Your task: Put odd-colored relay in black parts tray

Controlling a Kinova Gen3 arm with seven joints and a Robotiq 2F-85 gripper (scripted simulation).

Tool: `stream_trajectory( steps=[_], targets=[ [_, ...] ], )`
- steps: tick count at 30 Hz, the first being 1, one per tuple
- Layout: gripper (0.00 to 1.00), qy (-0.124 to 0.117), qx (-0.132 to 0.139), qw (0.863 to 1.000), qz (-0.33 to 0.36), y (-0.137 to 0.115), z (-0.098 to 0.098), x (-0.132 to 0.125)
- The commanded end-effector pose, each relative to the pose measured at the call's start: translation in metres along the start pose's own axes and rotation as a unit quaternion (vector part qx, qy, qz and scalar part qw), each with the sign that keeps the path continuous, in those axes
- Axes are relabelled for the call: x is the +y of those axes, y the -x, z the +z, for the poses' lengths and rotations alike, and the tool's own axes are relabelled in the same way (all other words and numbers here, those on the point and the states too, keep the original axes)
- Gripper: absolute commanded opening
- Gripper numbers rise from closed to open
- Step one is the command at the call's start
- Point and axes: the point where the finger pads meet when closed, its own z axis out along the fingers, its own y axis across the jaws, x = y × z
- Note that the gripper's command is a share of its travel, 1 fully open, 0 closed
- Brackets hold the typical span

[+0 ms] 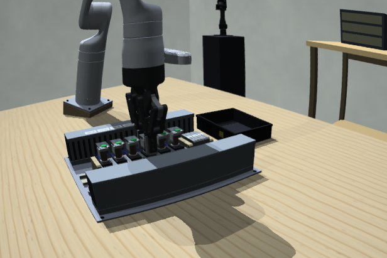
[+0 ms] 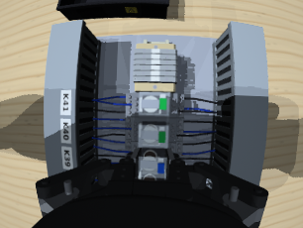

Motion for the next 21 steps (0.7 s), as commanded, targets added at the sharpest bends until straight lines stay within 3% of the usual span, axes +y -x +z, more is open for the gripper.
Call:
stream_trajectory(
  steps=[1, 21],
  targets=[
    [0.00, 0.001, 0.000, 1.000, 0.000, 0.0001, -0.0006, 0.0006],
    [0.00, 0.001, 0.000, 1.000, 0.000, 0.0001, -0.0038, 0.0006]
  ],
)
